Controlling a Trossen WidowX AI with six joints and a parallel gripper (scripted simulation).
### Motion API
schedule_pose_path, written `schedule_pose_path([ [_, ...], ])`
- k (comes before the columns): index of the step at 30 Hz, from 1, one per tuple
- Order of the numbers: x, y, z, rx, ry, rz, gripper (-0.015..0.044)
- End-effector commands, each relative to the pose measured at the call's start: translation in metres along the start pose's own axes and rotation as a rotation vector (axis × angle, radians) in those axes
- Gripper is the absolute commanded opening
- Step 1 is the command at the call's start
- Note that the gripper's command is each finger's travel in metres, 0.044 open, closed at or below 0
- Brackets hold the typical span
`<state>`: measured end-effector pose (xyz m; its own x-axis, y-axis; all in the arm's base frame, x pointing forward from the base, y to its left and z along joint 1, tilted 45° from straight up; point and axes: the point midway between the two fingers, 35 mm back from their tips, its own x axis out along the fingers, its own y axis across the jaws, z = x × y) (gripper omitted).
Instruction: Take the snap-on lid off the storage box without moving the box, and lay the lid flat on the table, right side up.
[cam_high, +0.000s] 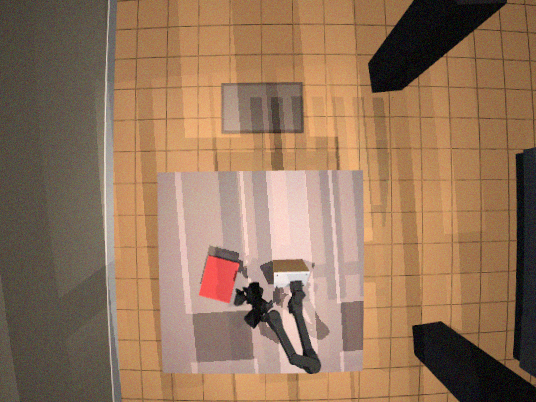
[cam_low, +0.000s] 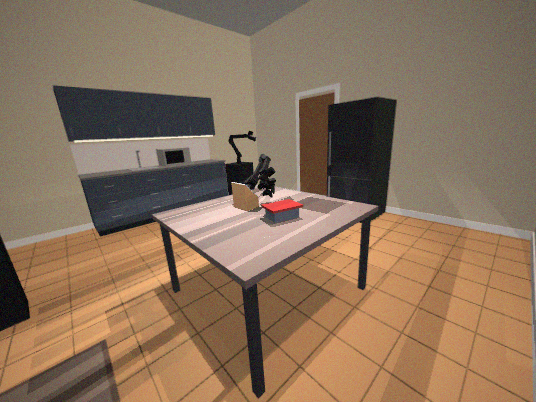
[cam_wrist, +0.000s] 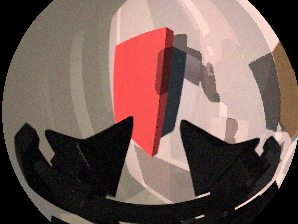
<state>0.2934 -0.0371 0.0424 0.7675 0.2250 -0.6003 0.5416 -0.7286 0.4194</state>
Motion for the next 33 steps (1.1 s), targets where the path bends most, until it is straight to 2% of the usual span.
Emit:
schedule_pose_path([
  [1, 0.004, -0.005, 0.001, 0.009, -0.004, 0.017, 0.0235],
  [33, 0.046, -0.001, 0.0, 0.008, -0.005, 0.016, 0.0235],
])
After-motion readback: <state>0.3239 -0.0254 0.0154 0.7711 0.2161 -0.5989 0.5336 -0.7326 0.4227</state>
